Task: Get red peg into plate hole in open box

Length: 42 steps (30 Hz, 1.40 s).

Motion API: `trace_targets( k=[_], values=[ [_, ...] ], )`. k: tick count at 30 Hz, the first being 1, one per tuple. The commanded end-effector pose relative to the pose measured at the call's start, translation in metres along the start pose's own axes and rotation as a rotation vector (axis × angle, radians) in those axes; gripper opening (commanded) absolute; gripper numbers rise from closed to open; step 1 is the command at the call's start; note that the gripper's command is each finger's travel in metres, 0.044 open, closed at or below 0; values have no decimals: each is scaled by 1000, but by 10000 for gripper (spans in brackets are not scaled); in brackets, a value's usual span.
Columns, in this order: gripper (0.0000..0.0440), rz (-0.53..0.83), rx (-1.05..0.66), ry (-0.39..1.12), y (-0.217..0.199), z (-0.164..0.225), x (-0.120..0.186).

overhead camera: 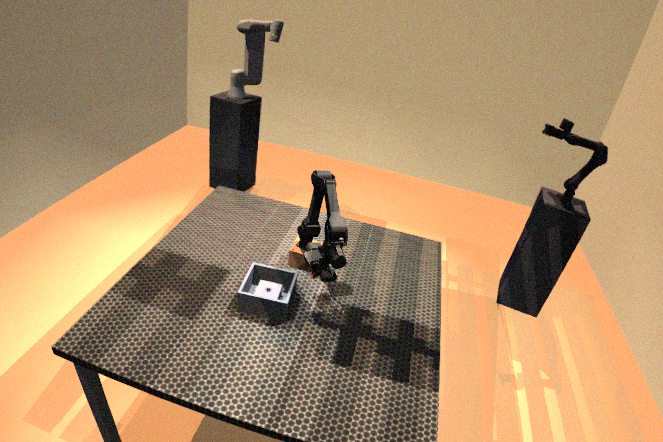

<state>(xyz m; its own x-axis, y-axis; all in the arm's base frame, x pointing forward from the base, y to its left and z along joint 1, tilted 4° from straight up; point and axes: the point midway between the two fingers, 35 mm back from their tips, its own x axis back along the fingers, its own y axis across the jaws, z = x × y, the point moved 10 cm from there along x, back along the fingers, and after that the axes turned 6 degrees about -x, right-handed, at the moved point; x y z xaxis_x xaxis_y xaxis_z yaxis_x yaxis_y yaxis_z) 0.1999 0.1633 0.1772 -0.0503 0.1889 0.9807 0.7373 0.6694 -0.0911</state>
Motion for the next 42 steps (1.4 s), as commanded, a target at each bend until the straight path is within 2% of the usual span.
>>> trace_targets(
  k=[1, 10, 19, 32, 42],
  values=[
    [0, -10, -44, -20, 2, -11, 8],
    [0, -31, -151, -58, 8, -51, 15],
    [0, -37, -216, -82, 9, -96, 9],
    [0, -39, -212, -61, 7, -154, -18],
    [0, -48, -138, -5, 5, -177, -49]
  ],
)
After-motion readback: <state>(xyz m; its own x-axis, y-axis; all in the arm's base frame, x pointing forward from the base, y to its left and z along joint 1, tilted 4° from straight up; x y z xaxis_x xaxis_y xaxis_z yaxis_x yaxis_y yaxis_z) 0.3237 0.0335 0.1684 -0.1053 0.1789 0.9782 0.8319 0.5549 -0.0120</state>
